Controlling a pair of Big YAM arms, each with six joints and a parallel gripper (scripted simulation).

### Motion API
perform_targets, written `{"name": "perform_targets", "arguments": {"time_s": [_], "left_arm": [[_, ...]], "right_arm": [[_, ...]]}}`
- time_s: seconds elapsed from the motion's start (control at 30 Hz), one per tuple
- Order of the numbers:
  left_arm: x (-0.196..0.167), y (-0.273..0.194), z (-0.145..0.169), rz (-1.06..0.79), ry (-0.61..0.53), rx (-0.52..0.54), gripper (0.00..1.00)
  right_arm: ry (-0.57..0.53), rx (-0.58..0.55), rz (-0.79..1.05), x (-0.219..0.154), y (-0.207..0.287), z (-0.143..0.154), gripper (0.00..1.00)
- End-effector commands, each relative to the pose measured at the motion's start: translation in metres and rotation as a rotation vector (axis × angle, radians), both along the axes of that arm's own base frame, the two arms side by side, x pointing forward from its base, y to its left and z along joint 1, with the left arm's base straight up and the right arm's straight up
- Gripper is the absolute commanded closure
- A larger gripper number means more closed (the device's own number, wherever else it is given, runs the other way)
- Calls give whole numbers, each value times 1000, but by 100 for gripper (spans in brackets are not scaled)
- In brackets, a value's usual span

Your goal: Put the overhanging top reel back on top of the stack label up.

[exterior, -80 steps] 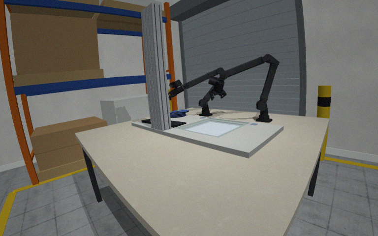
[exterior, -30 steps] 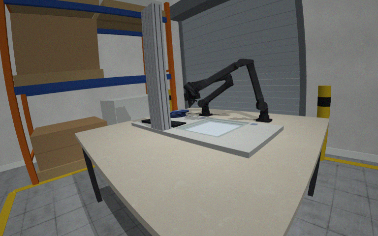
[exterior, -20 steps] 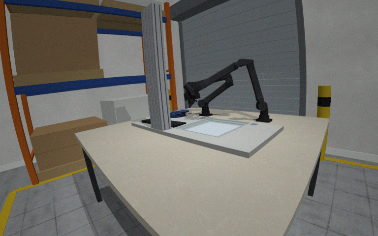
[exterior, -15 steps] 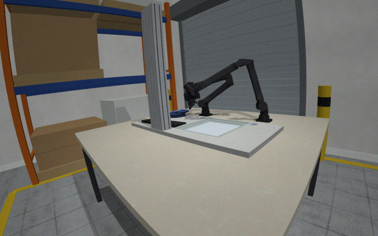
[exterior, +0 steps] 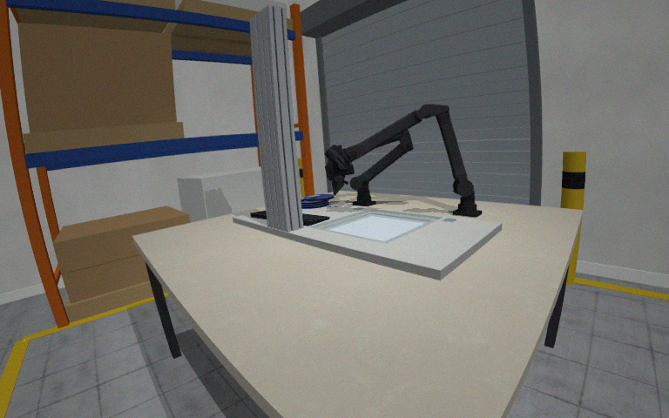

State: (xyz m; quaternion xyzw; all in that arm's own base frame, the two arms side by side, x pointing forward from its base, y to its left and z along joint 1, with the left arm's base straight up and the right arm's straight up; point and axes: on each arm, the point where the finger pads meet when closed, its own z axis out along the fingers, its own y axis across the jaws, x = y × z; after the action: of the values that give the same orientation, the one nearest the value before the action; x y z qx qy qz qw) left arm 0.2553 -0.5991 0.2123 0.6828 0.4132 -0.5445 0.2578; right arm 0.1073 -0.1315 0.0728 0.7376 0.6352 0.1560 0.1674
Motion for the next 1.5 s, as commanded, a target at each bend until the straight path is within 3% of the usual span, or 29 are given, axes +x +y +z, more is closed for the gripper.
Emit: {"name": "perform_targets", "arguments": {"time_s": [0.0, 0.2, 0.33, 0.43, 0.53, 0.67, 0.87, 0.97, 1.47], "left_arm": [[17, -14, 34, 9, -33, -59, 0], [17, -14, 34, 9, -33, -59, 0], [16, -14, 33, 9, -32, -58, 0], [7, -8, 12, 0, -18, -26, 0], [1, -3, -2, -2, -3, 0, 0], [-1, 0, -8, -3, 6, 11, 0], [-1, 0, -7, -3, 4, 9, 0], [3, -4, 19, 0, -24, -32, 0], [3, -4, 19, 0, -24, -32, 0]], "right_arm": [[-12, -40, -4, 6, -15, 13, 100], [-22, -76, -7, 11, -27, 25, 100], [-10, -34, -4, 8, -12, 11, 100], [-6, -18, -3, 14, -9, 4, 100], [-21, -54, -3, 25, -21, 21, 100], [-20, -47, -3, 34, -20, 17, 100], [-24, -50, -3, 43, -22, 19, 100], [-27, -52, -3, 51, -24, 21, 100], [-30, -51, -3, 65, -26, 21, 100]]}}
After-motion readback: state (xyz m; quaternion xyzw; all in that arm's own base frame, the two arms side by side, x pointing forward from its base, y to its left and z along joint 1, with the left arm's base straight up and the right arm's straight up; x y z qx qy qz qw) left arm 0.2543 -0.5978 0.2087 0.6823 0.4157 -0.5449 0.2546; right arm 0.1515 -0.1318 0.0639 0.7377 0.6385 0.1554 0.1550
